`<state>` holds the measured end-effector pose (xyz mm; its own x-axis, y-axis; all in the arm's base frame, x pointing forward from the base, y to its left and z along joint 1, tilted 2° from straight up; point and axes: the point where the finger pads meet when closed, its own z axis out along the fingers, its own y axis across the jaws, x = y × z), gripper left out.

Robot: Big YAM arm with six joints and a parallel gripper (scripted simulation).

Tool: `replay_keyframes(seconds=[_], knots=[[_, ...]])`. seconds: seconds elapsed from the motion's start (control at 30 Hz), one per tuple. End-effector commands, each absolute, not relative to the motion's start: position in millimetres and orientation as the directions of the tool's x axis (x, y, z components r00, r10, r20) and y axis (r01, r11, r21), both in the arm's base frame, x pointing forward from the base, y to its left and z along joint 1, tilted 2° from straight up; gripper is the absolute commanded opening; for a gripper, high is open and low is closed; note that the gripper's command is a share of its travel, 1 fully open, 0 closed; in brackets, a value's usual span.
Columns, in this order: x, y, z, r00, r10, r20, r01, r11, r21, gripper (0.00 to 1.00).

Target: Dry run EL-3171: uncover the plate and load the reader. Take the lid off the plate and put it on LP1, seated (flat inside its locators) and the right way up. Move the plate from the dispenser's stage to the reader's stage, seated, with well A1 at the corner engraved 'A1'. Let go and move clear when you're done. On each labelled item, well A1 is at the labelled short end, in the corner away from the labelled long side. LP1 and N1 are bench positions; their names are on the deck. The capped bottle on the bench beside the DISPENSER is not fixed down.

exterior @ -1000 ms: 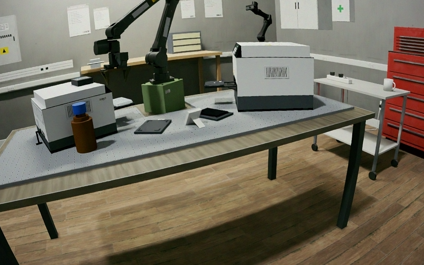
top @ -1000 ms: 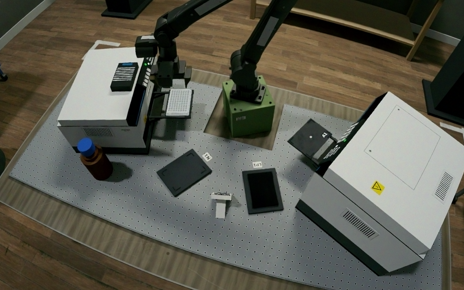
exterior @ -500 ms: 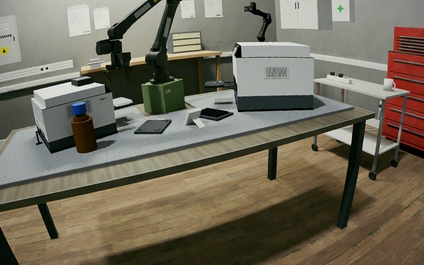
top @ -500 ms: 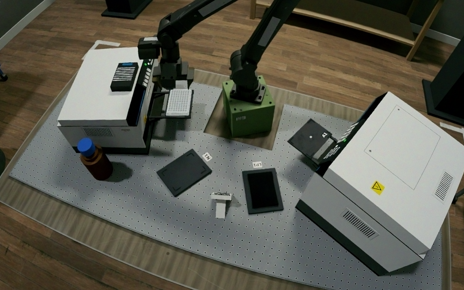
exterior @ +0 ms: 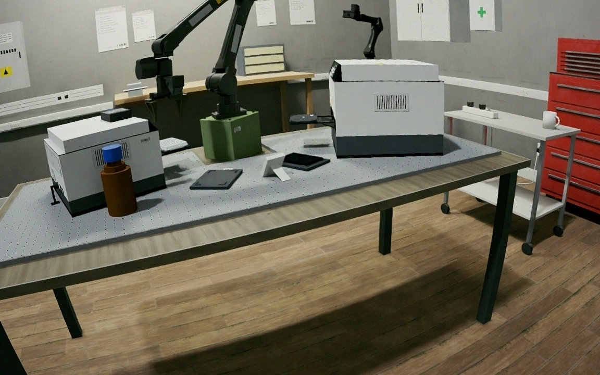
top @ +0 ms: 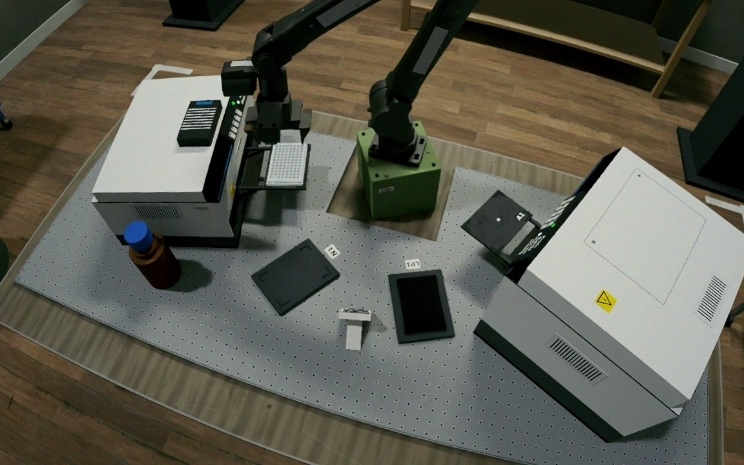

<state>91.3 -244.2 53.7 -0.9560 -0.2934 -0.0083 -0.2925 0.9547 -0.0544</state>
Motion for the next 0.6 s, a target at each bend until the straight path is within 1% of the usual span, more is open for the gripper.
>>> replay_keyframes(seconds=[0.0,0.2,0.57], knots=[[98,-255,58,-0.953,-0.304,-0.007,-0.303,0.950,-0.079,1.00],[95,-248,48,-0.944,-0.329,-0.004,-0.328,0.943,-0.063,1.00],[89,-254,46,-0.956,-0.292,-0.006,-0.291,0.954,-0.074,1.00]])
